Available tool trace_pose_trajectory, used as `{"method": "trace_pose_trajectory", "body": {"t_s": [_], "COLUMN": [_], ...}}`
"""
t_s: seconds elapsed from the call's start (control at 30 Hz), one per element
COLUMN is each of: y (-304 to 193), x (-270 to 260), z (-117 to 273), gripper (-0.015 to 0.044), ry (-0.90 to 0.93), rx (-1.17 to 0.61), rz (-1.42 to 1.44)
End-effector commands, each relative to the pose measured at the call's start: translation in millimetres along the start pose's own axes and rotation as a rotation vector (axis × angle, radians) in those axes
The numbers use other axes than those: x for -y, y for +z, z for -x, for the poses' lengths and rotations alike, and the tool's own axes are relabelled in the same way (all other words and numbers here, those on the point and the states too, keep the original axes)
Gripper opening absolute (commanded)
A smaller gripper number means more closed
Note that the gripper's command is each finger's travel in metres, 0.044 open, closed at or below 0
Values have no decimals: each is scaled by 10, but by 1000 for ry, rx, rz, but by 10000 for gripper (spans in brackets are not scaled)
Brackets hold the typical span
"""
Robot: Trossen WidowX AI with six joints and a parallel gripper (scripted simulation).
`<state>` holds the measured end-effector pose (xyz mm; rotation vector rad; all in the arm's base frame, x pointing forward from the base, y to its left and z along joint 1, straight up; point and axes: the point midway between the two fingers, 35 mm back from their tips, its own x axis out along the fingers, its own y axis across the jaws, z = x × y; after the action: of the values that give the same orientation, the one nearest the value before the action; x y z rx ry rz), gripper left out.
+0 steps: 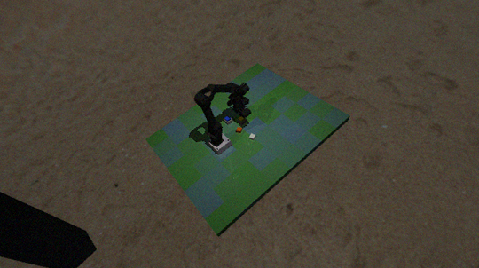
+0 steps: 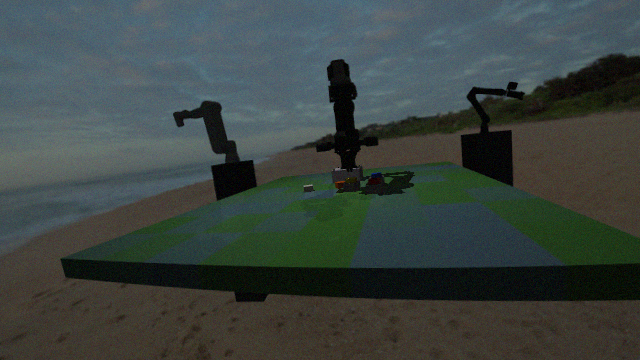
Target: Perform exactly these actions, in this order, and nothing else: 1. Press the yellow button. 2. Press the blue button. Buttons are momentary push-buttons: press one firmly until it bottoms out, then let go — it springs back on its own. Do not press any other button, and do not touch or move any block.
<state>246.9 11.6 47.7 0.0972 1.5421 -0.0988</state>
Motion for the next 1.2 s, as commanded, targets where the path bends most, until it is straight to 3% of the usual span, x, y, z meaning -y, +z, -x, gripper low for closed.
{"method": "trace_pose_trajectory", "body": {"t_s": [0.0, 0.2, 0.37, 0.63, 0.87, 1.07, 1.17], "y": [1, 2, -35, -601, -656, -654, -662], "x": [-8, -5, -72, -724, -764, -775, -771], "z": [90, 683, 685, 692, 691, 150, 73], "gripper": [20, 20, 20, 20, 20, 20, 20], "ry": [5, 5, 5, 12, 12, 12, 12], "rx": [-4, -4, -5, -9, -10, -10, -10], "rz": [-3, -3, -3, -3, -3, -3, -3]}}
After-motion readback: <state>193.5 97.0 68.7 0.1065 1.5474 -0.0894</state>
